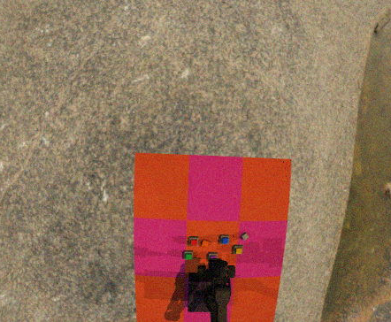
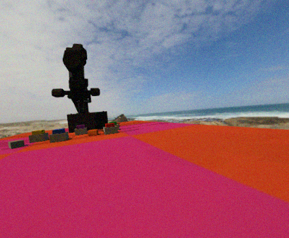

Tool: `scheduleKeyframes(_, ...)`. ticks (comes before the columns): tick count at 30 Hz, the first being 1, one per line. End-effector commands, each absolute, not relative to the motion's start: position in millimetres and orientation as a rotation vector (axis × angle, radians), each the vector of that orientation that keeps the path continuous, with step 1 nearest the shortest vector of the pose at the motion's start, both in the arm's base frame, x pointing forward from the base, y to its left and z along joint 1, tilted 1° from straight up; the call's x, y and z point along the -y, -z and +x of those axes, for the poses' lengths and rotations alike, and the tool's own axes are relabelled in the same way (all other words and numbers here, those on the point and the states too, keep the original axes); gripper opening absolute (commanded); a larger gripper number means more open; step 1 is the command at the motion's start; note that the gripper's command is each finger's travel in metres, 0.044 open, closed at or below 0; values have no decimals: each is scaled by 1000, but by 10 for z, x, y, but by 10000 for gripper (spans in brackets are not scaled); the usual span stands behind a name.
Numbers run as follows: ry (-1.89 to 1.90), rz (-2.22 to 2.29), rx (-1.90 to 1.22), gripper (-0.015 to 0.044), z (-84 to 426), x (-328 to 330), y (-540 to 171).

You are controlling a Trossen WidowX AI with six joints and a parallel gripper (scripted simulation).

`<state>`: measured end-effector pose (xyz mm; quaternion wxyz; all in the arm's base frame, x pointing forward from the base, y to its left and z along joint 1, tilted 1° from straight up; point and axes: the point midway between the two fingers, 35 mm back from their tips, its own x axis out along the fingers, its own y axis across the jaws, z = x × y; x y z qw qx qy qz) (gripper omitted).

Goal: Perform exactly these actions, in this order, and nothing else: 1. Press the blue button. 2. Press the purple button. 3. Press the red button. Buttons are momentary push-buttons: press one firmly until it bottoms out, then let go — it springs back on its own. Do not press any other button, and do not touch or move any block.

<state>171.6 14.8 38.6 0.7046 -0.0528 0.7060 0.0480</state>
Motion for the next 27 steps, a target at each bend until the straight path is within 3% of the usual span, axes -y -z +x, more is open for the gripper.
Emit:
scheduleKeyframes(1,-104,-109,-1543,20,1728,-155,-693)
scheduleKeyframes(8,-105,-109,-1542,20,1874,-283,-731)
scheduleKeyframes(17,-112,-102,-1537,20,2514,-1386,-732)
scheduleKeyframes(24,-112,-101,-1537,20,2521,-1413,-728)
scheduleKeyframes(27,-112,-101,-1537,20,2546,-1424,-415)
